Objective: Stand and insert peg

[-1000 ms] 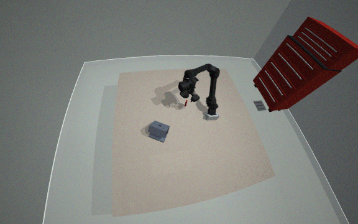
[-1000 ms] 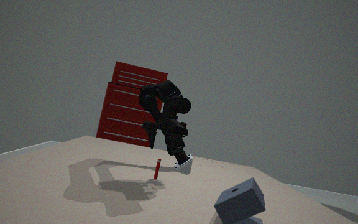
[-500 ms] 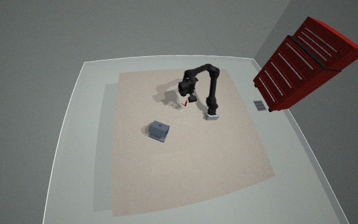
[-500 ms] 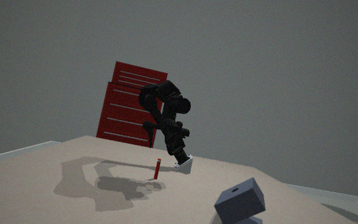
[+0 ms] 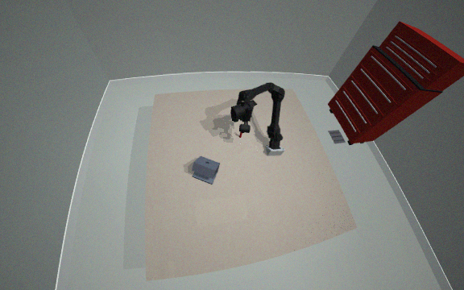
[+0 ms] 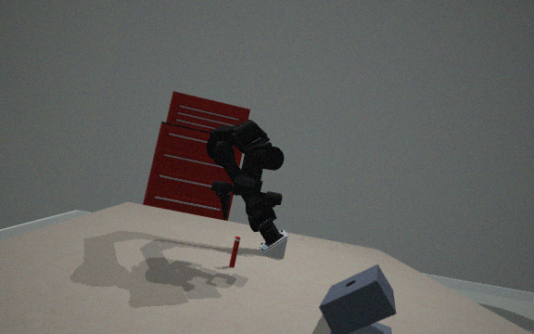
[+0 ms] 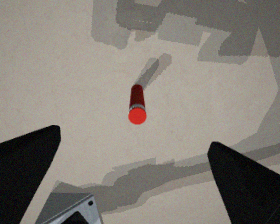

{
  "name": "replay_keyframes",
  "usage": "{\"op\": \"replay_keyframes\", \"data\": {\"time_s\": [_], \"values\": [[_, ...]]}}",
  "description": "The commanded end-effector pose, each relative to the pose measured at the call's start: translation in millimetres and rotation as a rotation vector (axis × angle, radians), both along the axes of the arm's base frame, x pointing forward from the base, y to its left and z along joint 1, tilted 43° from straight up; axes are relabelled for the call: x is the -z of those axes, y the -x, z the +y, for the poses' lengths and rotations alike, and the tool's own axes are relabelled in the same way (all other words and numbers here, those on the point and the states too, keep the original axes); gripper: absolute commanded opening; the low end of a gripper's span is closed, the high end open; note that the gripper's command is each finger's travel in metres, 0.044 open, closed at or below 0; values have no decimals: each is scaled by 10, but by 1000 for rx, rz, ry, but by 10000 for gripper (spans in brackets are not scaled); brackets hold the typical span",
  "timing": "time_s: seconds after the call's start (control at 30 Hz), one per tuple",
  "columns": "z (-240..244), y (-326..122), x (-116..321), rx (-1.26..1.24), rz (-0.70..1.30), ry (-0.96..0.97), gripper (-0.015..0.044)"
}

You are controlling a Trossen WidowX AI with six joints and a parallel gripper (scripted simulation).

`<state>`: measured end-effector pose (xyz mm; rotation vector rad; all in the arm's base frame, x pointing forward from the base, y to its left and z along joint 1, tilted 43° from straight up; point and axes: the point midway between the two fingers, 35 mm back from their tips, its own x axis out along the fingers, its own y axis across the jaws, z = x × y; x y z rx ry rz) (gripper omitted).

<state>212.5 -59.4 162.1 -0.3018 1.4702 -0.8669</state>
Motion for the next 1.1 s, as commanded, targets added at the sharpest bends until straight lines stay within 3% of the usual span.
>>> {"op": "replay_keyframes", "data": {"time_s": [0.0,1.07], "values": [[-11,7,13,80,-72,18,440],[-45,14,50,679,-616,122,440]]}}
